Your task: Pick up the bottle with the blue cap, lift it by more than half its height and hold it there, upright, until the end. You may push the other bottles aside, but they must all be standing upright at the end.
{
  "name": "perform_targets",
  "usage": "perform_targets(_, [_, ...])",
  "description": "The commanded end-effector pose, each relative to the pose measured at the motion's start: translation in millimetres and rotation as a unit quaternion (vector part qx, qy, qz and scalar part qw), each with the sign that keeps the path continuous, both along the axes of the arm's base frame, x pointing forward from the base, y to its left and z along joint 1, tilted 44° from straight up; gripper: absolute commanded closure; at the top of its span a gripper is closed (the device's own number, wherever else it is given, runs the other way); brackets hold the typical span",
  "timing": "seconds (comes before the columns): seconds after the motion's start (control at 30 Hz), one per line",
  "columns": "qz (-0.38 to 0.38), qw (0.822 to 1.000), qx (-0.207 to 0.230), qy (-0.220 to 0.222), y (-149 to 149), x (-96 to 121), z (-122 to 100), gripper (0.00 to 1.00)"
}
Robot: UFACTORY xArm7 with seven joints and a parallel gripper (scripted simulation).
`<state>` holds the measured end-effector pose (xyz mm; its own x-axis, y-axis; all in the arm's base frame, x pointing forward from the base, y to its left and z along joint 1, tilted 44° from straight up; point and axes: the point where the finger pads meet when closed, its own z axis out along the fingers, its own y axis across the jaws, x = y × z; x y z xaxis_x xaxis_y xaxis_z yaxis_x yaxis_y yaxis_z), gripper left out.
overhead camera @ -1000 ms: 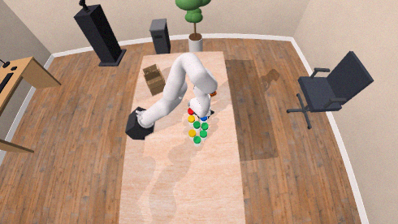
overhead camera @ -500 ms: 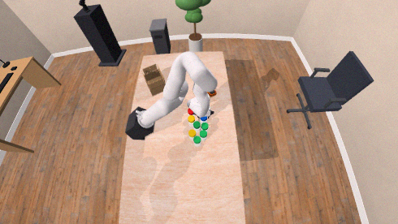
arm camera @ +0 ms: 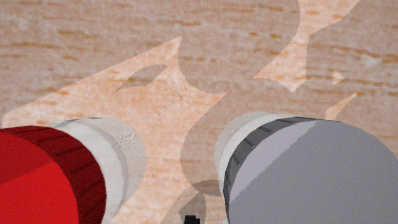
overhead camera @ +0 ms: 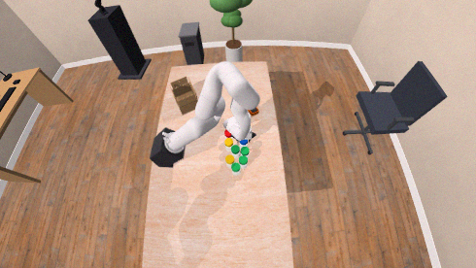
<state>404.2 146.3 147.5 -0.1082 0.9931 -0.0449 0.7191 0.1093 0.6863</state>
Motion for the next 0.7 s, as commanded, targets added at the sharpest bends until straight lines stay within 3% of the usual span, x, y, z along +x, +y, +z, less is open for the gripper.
perform_targets(0.0, [0.000, 1.000, 0.000, -0.001, -1.5, 0.4, 0.5, 0.21])
perform_targets(0.67, [0.000, 1.000, 0.000, -0.002, -14.9, 2.0, 1.0, 0.21])
